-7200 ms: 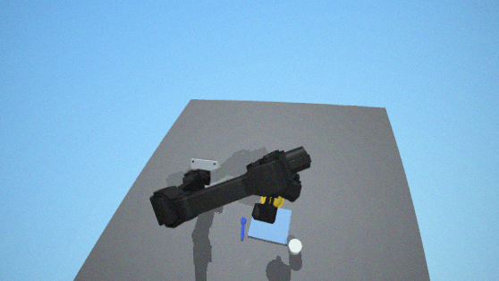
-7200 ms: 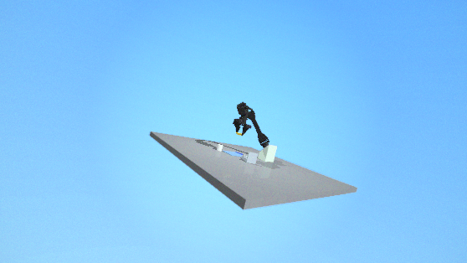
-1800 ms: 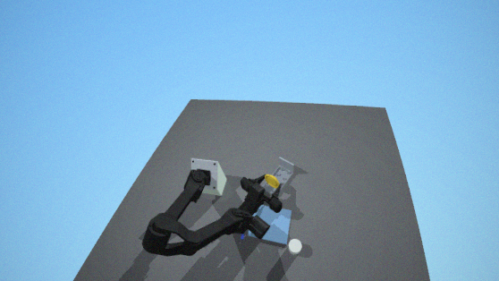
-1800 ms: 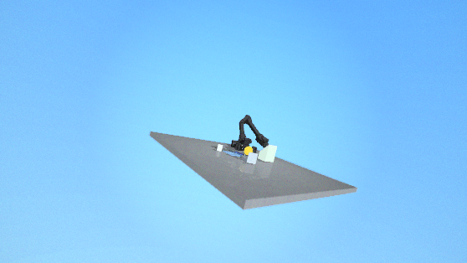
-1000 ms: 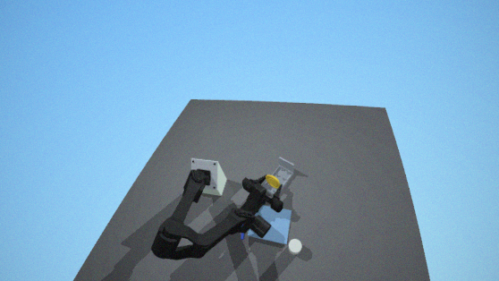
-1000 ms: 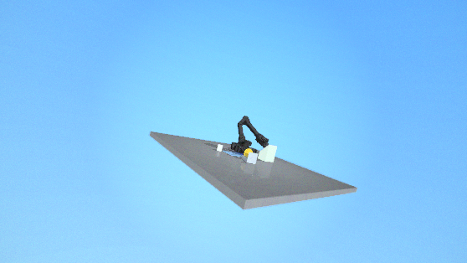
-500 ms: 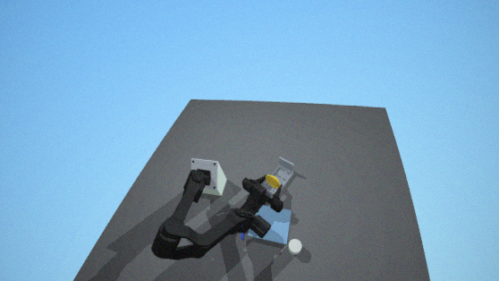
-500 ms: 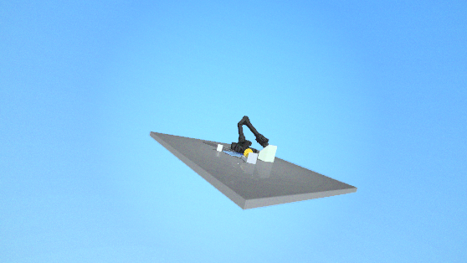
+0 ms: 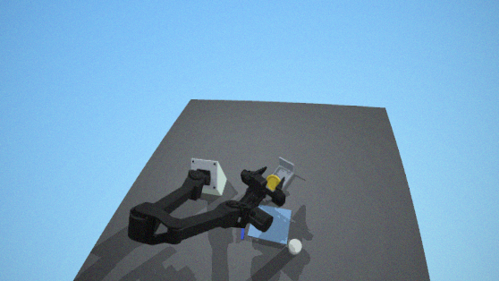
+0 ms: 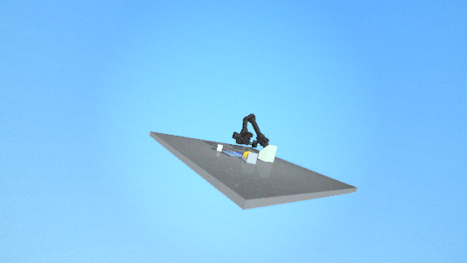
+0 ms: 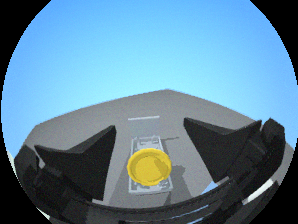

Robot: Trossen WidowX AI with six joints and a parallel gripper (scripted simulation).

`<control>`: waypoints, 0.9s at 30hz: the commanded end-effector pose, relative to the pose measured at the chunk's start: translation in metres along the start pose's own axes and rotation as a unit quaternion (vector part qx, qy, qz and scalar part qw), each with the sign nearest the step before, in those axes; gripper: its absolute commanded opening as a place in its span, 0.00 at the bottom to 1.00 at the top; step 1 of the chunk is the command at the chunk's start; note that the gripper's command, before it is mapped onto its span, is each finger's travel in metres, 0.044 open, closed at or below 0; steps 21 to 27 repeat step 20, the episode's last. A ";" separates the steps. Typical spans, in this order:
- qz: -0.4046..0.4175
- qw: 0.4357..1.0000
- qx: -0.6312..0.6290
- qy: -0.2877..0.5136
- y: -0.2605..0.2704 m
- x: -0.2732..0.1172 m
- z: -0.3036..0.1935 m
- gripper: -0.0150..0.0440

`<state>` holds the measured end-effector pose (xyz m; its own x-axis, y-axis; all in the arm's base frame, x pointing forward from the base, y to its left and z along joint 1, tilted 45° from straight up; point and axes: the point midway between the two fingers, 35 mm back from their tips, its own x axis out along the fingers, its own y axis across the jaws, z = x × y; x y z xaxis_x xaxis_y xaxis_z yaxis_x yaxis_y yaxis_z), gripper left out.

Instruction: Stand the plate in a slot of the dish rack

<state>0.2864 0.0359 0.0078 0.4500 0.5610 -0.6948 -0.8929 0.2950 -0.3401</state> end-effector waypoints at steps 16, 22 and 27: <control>0.045 0.988 0.126 0.081 0.013 0.005 0.055 0.93; 0.057 0.975 0.173 0.127 0.020 0.006 0.056 0.93; 0.057 0.975 0.173 0.127 0.020 0.006 0.056 0.93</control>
